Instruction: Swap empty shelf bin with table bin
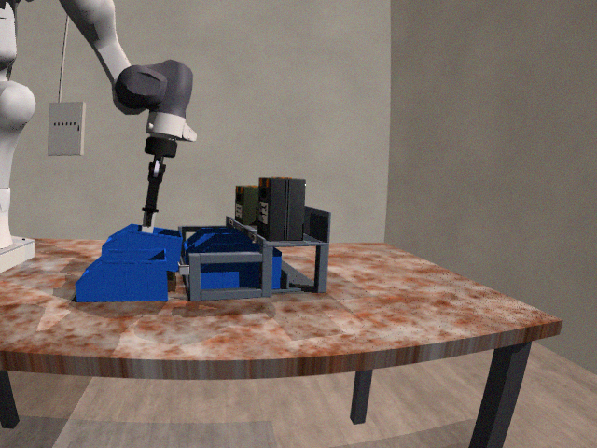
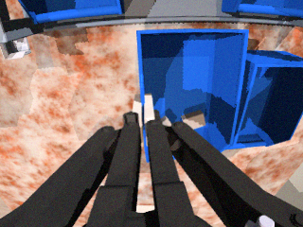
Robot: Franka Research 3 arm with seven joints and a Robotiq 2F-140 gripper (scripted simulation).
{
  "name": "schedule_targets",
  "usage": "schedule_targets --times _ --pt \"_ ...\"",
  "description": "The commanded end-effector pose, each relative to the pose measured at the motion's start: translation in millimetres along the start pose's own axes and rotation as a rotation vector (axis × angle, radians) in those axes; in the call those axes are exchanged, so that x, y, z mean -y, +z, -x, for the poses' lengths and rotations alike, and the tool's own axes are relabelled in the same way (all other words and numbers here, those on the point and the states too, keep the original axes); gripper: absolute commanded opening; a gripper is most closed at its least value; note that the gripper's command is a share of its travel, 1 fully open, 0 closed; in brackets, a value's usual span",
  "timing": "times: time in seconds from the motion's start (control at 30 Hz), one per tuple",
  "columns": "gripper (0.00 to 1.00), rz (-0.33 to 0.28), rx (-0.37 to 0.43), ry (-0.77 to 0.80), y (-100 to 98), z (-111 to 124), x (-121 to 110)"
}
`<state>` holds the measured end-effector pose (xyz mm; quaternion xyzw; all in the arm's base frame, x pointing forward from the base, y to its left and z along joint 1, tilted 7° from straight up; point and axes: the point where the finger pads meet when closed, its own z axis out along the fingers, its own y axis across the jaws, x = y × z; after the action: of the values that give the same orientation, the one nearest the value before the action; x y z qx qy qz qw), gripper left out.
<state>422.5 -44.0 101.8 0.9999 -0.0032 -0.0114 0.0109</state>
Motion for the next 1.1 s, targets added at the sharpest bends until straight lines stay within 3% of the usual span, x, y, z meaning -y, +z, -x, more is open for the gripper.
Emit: schedule_targets --times 0.0,1.07 --pt "0.00 -0.003 -0.001 -0.003 -1.2 -2.7 0.4" --pt "0.00 -0.002 -0.002 -0.003 -4.7 -26.9 0.6"
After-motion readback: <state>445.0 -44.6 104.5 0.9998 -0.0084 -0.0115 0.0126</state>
